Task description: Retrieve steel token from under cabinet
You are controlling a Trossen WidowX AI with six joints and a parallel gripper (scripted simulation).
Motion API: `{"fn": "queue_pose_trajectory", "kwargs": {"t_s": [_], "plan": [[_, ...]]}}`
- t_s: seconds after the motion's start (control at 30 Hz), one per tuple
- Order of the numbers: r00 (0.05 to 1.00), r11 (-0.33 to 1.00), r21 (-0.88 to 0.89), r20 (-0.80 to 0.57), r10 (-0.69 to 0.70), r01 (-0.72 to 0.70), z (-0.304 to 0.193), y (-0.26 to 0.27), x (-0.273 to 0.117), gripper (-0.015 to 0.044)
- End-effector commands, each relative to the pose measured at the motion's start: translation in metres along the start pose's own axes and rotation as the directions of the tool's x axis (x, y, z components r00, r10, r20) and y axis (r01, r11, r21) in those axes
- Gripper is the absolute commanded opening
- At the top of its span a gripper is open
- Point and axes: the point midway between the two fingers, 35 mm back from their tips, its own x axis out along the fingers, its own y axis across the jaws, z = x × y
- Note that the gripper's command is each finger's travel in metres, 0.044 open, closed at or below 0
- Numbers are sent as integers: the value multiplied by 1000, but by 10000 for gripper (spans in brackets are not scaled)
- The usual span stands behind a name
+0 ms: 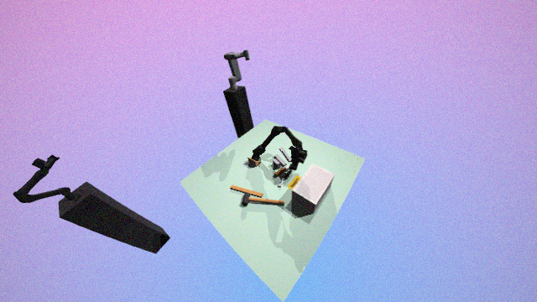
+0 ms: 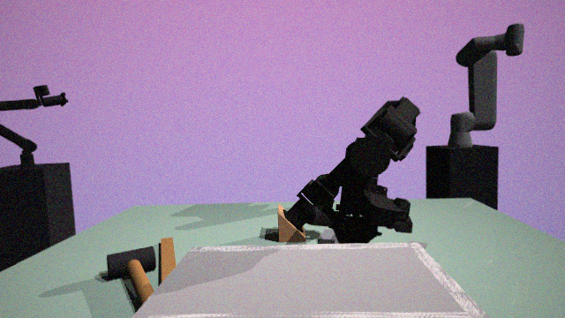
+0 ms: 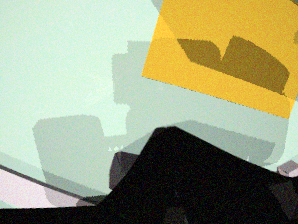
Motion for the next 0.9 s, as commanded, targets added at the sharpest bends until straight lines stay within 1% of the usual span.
{"fn": "queue_pose_trajectory", "kwargs": {"t_s": [0.0,0.27,0.53,0.7,0.87], "plan": [[999,993,116,-32,19,-15,-15,-24,0,0],[993,926,374,-79,83,-48,-55,-73,-8,0],[981,795,600,-87,176,-89,-98,-110,-18,0],[979,781,617,-86,184,-93,-101,-112,-18,0],[979,782,617,-86,183,-92,-101,-110,7,0]]}}
